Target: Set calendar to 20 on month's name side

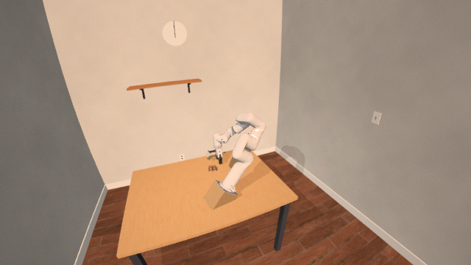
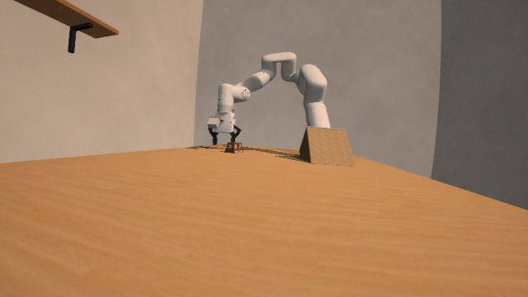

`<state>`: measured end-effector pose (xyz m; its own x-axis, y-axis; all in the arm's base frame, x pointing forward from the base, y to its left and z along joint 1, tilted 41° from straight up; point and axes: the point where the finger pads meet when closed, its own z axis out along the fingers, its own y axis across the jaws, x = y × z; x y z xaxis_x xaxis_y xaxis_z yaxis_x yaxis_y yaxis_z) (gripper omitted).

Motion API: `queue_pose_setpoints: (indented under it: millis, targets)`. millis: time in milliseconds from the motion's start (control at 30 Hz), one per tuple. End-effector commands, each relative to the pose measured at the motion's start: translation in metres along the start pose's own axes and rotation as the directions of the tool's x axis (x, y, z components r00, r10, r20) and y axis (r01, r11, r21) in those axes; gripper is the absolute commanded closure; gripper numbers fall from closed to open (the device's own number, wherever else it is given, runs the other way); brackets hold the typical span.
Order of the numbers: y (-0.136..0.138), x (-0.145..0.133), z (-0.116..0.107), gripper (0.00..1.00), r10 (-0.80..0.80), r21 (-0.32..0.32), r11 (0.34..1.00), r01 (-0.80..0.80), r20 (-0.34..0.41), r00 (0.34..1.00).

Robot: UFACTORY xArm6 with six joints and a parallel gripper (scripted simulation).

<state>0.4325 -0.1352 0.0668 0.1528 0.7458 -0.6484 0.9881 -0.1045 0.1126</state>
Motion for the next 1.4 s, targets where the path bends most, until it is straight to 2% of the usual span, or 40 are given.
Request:
queue_pose_setpoints:
  millis: [0, 233, 600, 867, 1100, 1367]
  targets:
    - [0.001, 0.000, -0.001, 0.00, 0.001, -0.003, 1.000, -0.001, -0.001, 1.000]
    - [0.001, 0.000, -0.003, 0.00, 0.001, -0.003, 1.000, -0.001, -0.001, 1.000]
    - [0.001, 0.000, -0.036, 0.00, 0.001, -0.003, 1.000, -0.001, -0.001, 1.000]
    - [0.001, 0.000, -0.040, 0.00, -0.001, -0.003, 1.000, 0.001, -0.001, 1.000]
    - [-0.001, -0.004, -0.040, 0.00, -0.204, -0.003, 0.979, 0.204, 0.000, 0.979]
    - [-0.006, -0.012, -0.040, 0.00, -0.237, -0.003, 0.972, 0.237, 0.000, 0.972]
